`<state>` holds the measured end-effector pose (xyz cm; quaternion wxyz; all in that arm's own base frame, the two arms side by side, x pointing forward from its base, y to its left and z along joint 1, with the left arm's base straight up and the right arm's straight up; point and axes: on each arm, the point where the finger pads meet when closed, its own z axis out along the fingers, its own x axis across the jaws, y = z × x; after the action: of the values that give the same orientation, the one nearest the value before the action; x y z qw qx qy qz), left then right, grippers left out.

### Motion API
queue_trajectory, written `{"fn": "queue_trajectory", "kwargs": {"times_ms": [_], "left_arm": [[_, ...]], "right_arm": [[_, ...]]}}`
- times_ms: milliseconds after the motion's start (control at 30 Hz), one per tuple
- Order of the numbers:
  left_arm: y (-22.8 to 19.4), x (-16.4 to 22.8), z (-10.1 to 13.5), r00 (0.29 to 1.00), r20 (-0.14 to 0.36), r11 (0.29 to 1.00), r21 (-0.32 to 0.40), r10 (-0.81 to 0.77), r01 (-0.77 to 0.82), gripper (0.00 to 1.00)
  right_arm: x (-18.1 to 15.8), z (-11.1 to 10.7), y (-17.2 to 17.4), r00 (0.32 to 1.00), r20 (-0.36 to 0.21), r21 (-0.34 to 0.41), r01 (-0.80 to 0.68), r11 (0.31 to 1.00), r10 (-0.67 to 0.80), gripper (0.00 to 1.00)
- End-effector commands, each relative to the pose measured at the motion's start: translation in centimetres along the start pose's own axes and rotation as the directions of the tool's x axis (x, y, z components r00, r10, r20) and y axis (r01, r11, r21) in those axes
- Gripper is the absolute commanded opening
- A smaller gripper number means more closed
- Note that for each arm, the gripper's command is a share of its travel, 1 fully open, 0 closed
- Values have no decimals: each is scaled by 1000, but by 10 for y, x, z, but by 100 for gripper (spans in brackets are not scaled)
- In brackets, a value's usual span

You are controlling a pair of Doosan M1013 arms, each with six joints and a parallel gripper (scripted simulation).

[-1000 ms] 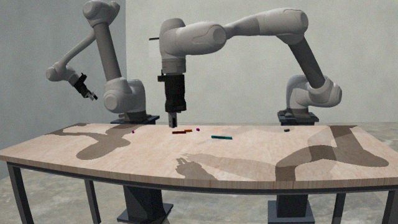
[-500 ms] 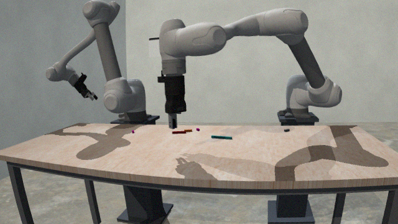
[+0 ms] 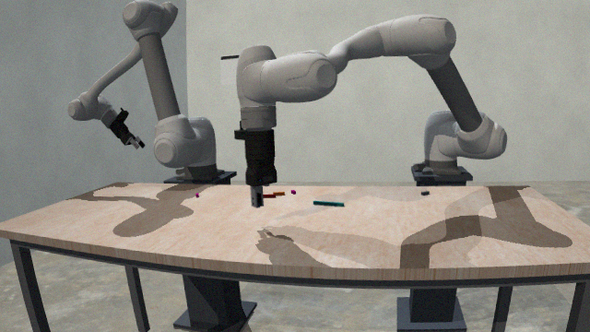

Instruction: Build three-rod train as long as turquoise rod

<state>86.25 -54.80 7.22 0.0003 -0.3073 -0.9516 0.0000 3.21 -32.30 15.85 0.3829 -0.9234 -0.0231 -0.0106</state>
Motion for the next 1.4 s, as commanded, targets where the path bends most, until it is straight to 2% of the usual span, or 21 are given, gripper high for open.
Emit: {"fn": "queue_trajectory", "kwargs": {"times_ms": [0, 400, 1367], "left_arm": [[0, -1, 10, 1000, 3, 1000, -1, 0, 0, 24], [0, -1, 36, 1000, 3, 1000, -1, 0, 0, 24], [0, -1, 38, 1000, 3, 1000, -1, 0, 0, 24]], "right_arm": [[0, 0, 0, 1000, 0, -1, 0, 1000, 0, 100], [0, 0, 0, 1000, 0, -1, 0, 1000, 0, 100], [0, 0, 0, 1000, 0, -1, 0, 1000, 0, 100]]}}
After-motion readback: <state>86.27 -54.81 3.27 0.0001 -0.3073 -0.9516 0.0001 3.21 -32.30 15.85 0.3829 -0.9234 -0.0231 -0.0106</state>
